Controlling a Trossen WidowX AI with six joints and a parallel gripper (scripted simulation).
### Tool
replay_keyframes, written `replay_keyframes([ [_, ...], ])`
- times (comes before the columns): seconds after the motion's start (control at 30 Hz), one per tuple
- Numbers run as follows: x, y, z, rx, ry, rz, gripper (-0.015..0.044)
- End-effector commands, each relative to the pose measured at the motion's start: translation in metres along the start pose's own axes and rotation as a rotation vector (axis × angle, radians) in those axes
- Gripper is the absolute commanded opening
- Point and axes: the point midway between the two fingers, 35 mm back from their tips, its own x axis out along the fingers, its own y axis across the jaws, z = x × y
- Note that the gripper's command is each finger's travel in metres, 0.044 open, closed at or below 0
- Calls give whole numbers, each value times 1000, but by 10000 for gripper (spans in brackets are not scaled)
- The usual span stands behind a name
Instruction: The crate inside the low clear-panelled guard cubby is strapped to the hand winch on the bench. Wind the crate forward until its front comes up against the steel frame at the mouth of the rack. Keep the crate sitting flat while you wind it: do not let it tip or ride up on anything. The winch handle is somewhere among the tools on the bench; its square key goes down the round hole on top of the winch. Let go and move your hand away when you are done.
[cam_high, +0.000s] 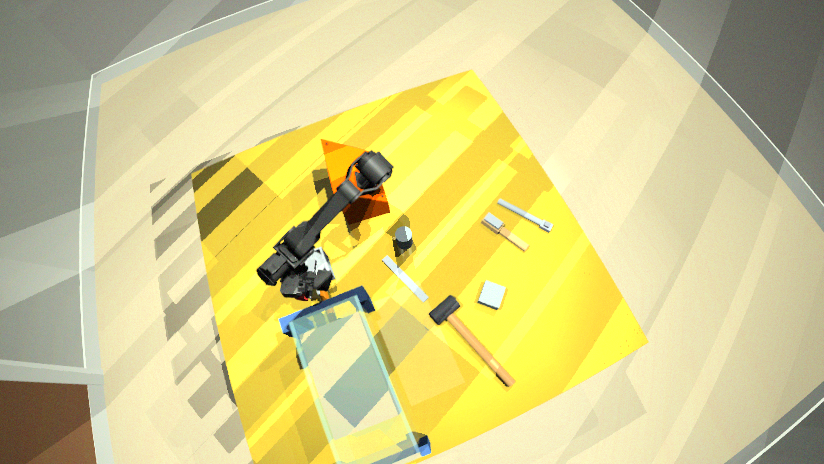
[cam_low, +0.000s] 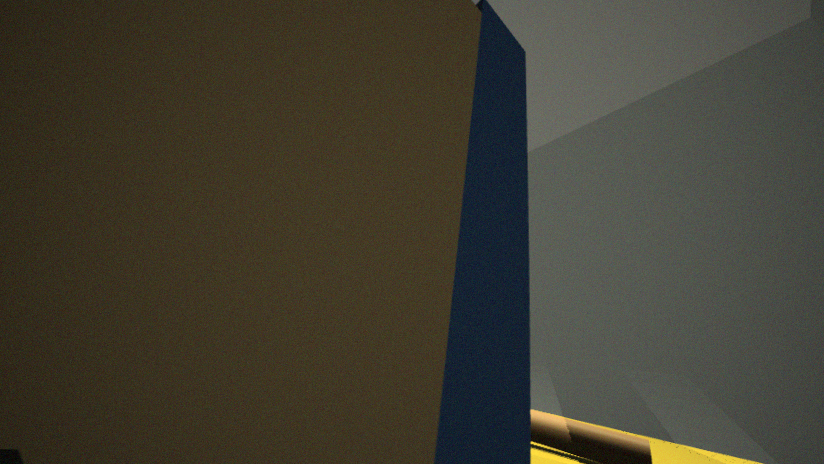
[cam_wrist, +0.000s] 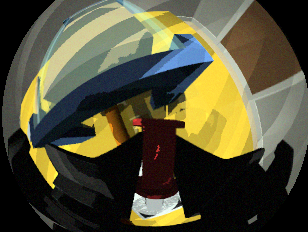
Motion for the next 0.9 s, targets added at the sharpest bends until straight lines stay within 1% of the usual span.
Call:
replay_keyframes([
  [0.0,1,19,-5,4,16,34,0],
  [0.87,-5,46,-16,5,17,36,0],
])
